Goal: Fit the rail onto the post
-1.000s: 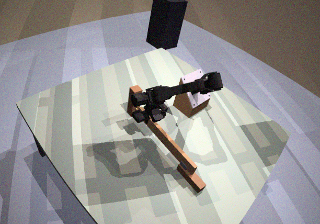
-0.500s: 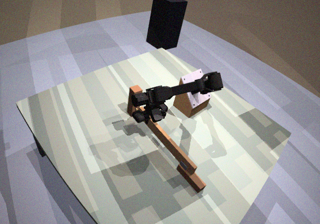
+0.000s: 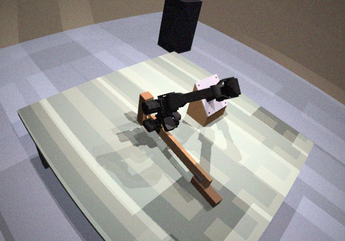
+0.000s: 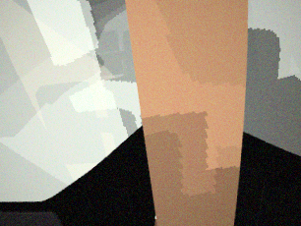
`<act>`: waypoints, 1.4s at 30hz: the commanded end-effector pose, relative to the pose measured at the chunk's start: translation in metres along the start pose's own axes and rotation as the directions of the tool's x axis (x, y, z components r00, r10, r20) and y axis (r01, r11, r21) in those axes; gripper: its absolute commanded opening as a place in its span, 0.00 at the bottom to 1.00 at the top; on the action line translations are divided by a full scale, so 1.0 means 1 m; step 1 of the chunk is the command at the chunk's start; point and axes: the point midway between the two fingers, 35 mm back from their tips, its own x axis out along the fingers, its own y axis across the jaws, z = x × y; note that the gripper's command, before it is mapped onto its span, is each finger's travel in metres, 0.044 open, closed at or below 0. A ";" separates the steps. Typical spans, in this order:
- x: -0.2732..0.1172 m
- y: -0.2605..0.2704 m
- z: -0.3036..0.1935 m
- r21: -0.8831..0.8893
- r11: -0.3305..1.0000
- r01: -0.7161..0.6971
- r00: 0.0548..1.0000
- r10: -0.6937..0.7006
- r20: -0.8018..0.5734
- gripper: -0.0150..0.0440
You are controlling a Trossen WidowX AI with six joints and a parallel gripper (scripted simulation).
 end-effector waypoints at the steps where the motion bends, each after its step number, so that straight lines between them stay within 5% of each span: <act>1: -0.002 -0.001 0.001 0.002 1.000 0.008 1.000 -0.008 0.007 0.25; 42: -0.001 0.000 -0.007 0.002 1.000 0.008 1.000 -0.008 0.007 0.25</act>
